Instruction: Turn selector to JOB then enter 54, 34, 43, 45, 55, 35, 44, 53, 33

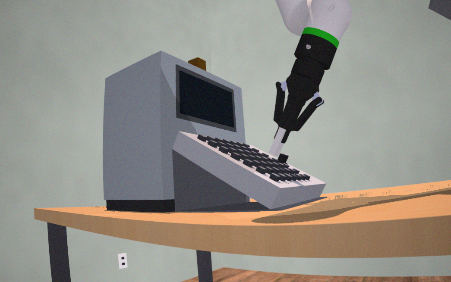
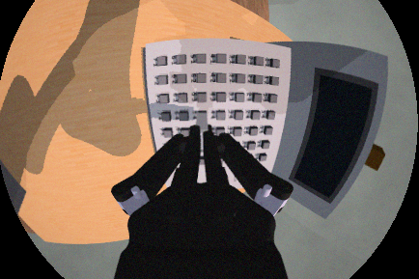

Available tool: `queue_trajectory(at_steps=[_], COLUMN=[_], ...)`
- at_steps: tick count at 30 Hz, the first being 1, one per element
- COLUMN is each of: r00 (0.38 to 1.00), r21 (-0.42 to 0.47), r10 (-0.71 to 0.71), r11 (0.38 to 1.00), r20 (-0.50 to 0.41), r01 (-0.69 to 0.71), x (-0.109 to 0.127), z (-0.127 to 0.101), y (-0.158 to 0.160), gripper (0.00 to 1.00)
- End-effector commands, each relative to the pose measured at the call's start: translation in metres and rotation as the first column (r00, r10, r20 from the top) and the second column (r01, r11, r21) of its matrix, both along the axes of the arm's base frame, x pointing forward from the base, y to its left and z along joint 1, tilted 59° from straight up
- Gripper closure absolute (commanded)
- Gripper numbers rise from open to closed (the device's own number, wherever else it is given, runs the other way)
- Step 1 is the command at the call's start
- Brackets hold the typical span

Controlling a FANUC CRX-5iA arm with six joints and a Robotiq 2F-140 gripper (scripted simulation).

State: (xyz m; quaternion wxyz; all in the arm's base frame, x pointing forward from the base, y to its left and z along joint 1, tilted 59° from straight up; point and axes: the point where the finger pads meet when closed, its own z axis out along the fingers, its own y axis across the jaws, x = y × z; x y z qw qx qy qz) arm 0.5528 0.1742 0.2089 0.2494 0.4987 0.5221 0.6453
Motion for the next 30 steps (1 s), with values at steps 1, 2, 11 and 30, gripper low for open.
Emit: queue_trajectory(at_steps=[1, 2, 11, 30], r00=[1.000, 1.000, 1.000, 1.000], r21=[0.000, 0.000, 0.000, 0.000], r10=[0.000, 0.000, 0.000, 0.000], r11=[1.000, 1.000, 1.000, 1.000], r20=[0.000, 0.000, 0.000, 0.000], r01=[0.000, 0.000, 0.000, 0.000], x=[-0.004, -0.005, -0.007, 0.006], z=[0.000, 0.000, 0.000, 0.063], y=[-0.002, -0.002, -0.004, -0.026], gripper=[1.00, 1.00, 1.00, 1.00])
